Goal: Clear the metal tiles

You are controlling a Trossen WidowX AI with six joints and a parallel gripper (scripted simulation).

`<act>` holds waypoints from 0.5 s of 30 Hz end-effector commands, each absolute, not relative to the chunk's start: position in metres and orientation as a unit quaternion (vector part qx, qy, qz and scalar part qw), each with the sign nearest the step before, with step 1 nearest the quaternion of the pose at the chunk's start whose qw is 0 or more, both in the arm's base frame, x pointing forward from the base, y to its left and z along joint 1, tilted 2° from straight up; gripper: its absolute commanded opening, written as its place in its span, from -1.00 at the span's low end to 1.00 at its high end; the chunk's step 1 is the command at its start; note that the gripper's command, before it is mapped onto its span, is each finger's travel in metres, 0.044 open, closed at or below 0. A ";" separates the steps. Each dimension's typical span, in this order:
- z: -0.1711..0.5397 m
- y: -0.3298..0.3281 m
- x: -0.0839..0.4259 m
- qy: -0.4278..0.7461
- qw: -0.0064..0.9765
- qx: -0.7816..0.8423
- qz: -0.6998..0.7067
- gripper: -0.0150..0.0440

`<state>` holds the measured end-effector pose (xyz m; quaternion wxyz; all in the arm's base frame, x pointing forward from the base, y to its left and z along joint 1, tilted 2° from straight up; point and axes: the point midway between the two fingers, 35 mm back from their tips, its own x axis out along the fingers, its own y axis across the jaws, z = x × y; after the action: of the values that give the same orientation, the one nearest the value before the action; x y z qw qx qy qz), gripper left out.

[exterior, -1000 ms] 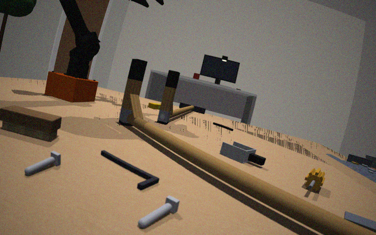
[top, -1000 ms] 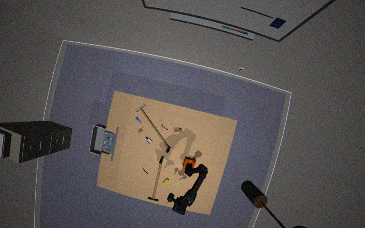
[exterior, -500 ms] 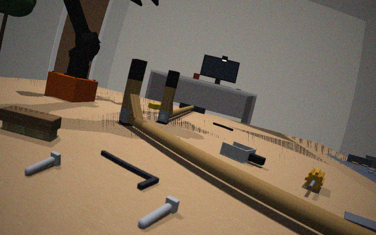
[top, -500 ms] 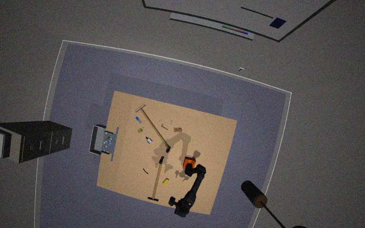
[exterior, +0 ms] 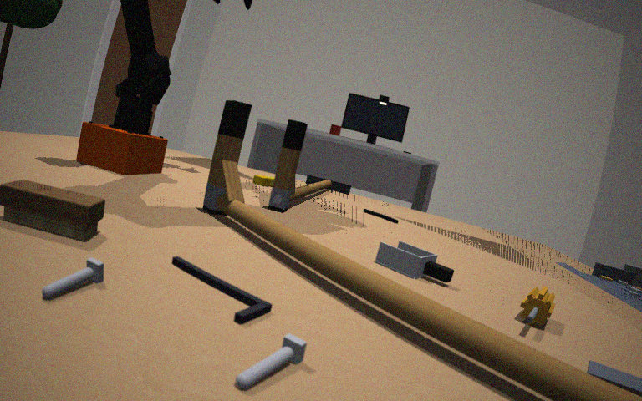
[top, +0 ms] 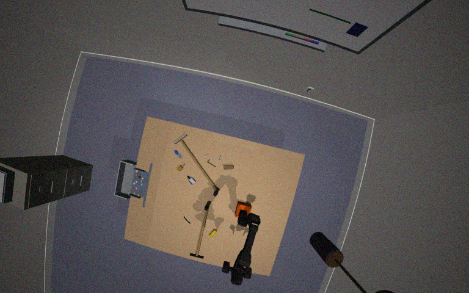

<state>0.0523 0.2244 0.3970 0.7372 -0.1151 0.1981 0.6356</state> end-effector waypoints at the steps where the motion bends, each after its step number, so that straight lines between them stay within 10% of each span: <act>1: 0.402 0.231 0.032 0.198 0.699 -0.121 0.676 1.00; 15: 0.417 0.240 -0.031 0.200 0.570 -0.135 0.785 1.00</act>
<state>-0.0145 0.2391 0.4122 0.6057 -0.1311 0.2010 0.7586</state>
